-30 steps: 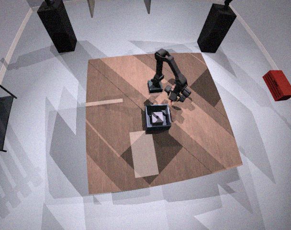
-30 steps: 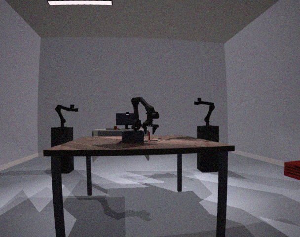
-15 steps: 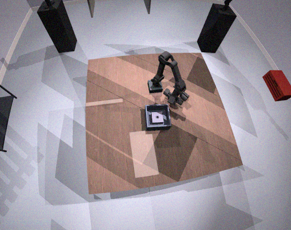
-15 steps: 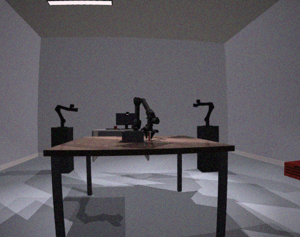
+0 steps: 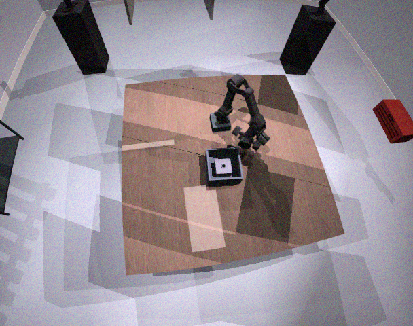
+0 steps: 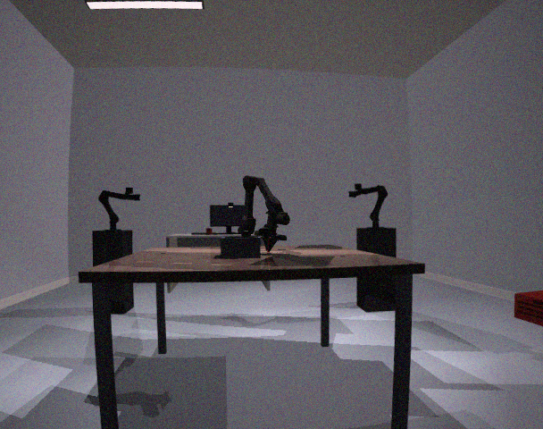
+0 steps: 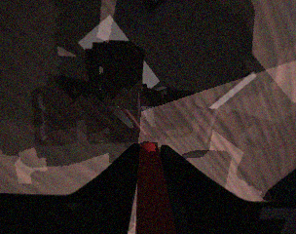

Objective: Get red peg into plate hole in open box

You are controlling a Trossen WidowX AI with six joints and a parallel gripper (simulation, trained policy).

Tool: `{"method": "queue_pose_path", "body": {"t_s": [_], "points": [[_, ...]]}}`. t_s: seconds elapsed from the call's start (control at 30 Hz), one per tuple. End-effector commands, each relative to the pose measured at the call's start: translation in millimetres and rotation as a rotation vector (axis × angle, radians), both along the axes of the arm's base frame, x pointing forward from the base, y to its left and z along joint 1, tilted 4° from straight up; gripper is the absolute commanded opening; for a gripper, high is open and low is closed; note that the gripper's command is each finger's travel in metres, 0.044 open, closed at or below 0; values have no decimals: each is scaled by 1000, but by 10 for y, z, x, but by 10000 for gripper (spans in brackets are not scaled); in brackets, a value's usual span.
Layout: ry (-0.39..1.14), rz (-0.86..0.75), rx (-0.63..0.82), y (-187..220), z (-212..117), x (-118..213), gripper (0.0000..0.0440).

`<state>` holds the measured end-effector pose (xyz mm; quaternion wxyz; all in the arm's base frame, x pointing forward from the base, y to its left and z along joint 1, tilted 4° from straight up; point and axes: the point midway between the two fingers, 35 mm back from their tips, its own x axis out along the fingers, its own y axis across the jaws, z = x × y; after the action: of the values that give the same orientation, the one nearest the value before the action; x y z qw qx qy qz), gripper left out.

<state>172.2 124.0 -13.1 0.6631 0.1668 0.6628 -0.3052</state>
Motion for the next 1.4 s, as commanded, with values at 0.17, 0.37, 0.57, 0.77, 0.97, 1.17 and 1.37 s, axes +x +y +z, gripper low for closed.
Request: {"method": "queue_pose_path", "body": {"t_s": [0.17, 0.37, 0.57, 0.77, 0.97, 1.17, 1.37], "points": [[-80, 10, -22, -35, 345, 233, 0], [-128, 0, -39, -94, 607, 388, 0], [-181, -37, -52, -177, 878, 572, 0], [-220, -101, -73, -341, 1068, 742, 0], [-253, -165, -91, -563, 1162, 928, 0], [-272, -211, -105, -807, 1183, 1107, 0], [-277, -231, -112, -1056, 1129, 1280, 0]]}}
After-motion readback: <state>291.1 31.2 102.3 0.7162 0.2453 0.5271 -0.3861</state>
